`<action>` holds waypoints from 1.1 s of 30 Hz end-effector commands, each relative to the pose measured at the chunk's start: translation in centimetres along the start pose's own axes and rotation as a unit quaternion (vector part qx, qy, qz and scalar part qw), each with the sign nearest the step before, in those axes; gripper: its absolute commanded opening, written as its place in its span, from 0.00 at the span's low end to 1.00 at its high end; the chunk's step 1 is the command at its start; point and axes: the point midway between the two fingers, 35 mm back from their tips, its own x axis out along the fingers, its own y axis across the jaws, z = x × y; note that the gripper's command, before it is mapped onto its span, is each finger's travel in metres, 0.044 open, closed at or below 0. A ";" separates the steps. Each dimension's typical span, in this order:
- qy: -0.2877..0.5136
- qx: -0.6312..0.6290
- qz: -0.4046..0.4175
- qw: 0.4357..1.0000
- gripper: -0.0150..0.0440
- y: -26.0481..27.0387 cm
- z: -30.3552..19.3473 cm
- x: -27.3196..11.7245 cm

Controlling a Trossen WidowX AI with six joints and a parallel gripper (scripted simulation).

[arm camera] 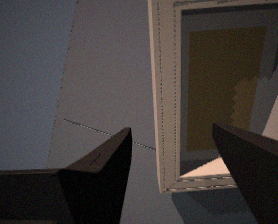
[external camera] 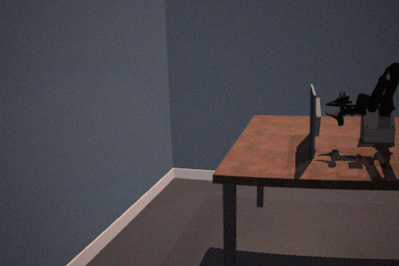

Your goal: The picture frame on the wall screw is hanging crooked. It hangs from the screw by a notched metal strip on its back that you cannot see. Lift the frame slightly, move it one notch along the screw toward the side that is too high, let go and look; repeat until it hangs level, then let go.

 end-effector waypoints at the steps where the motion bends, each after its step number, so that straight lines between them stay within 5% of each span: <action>1: -0.001 0.002 0.001 1.000 0.69 0.0 0.0 0.3; 33: -0.001 0.001 0.002 1.000 0.69 0.1 0.0 3.9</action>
